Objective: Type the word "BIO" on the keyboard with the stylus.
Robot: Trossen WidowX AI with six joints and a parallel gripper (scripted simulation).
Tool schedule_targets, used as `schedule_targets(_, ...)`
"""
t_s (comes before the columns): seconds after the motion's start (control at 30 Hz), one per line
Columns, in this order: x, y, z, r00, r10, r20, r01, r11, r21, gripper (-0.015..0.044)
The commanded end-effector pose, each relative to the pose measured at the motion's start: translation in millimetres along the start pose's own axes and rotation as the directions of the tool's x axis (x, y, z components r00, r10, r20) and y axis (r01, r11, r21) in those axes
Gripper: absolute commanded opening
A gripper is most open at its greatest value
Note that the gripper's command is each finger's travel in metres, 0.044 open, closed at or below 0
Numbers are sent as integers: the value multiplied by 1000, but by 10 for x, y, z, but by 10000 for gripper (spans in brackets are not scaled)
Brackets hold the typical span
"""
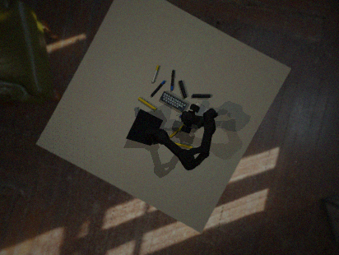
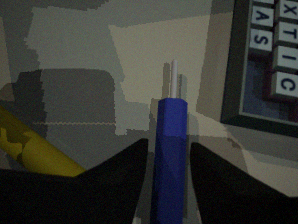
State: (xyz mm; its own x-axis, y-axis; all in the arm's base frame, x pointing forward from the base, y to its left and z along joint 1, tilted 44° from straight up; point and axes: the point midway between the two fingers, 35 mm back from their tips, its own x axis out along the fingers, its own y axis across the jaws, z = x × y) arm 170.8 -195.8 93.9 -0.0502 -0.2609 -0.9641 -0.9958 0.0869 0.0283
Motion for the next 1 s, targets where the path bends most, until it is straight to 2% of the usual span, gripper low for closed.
schedule_targets(0.0, -4, -1, 1, 1000, -1, -1, 1, 1000, 0, 45)
schedule_targets(0.03, -4, -1, 1, 1000, -1, -1, 1, 1000, 0, 19)
schedule_targets(0.13, -4, -1, 1, 1000, -1, -1, 1, 1000, 0, 0)
schedule_targets(0.4, -31, -4, 16, 1000, -1, 0, 1, 1000, 0, 0)
schedule_targets(0.7, -425, -4, 245, 1000, -2, 4, 2, 1000, 0, 0)
schedule_targets(0.97, -402, -35, 256, 1000, -3, 17, 2, 999, 40, 0)
